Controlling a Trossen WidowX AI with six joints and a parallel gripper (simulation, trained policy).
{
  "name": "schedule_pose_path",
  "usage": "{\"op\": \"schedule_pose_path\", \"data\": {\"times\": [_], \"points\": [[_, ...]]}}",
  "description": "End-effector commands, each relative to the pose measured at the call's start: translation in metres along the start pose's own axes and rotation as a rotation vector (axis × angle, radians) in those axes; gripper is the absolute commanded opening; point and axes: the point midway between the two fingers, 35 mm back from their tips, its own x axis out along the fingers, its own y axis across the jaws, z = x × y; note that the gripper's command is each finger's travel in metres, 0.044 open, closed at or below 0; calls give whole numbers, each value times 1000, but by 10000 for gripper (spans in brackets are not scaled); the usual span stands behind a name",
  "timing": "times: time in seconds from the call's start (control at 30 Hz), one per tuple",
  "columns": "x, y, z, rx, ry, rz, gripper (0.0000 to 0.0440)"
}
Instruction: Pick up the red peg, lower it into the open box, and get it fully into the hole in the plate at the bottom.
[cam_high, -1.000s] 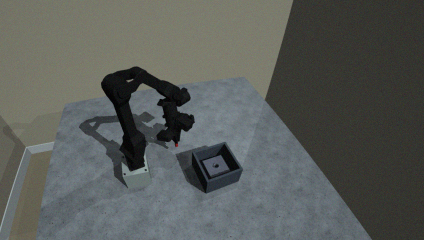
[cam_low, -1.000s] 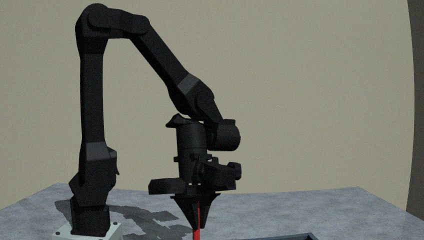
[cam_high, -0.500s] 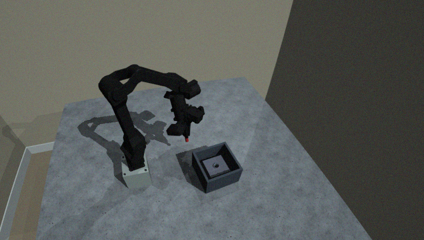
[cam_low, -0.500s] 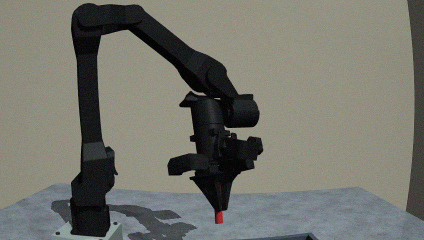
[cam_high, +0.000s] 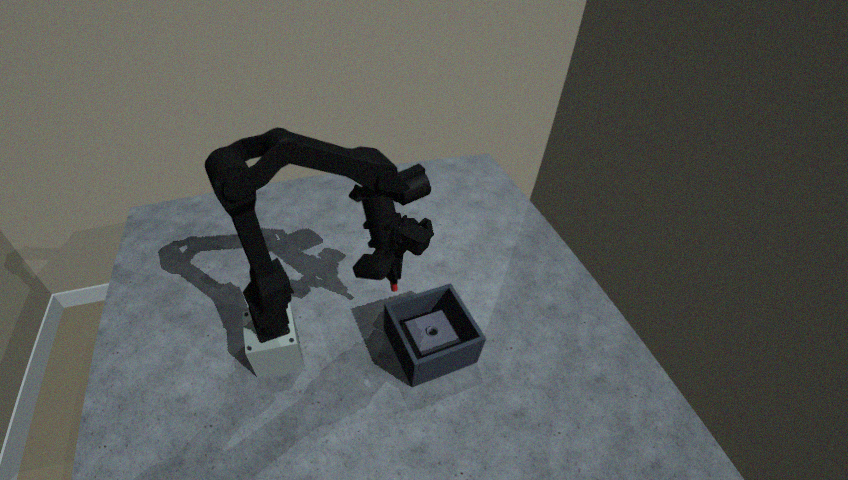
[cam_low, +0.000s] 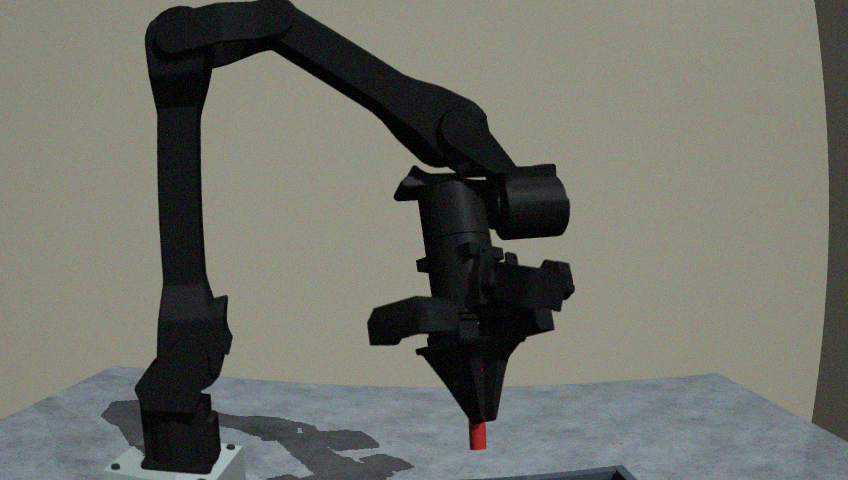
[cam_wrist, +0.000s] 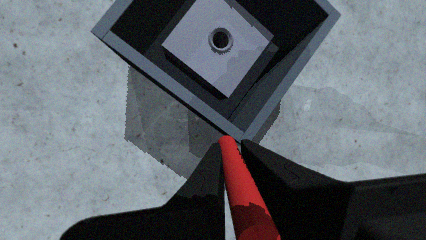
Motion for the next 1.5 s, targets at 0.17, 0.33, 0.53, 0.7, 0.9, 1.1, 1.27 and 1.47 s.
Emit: {"op": "schedule_pose_path", "data": {"times": [0.17, 0.33, 0.53, 0.7, 0.9, 1.1, 1.27, 1.47], "points": [[14, -6, 30, 55, 5, 7, 0], [24, -9, 47, 94, 3, 13, 0], [36, -13, 66, 138, 5, 20, 1], [48, -16, 77, 165, 16, 24, 1], [64, -16, 84, 184, 37, 26, 0], [84, -17, 82, 181, 65, 16, 17], [98, -18, 81, 154, 82, 2, 124], [107, -17, 90, 120, 85, -14, 227]]}}
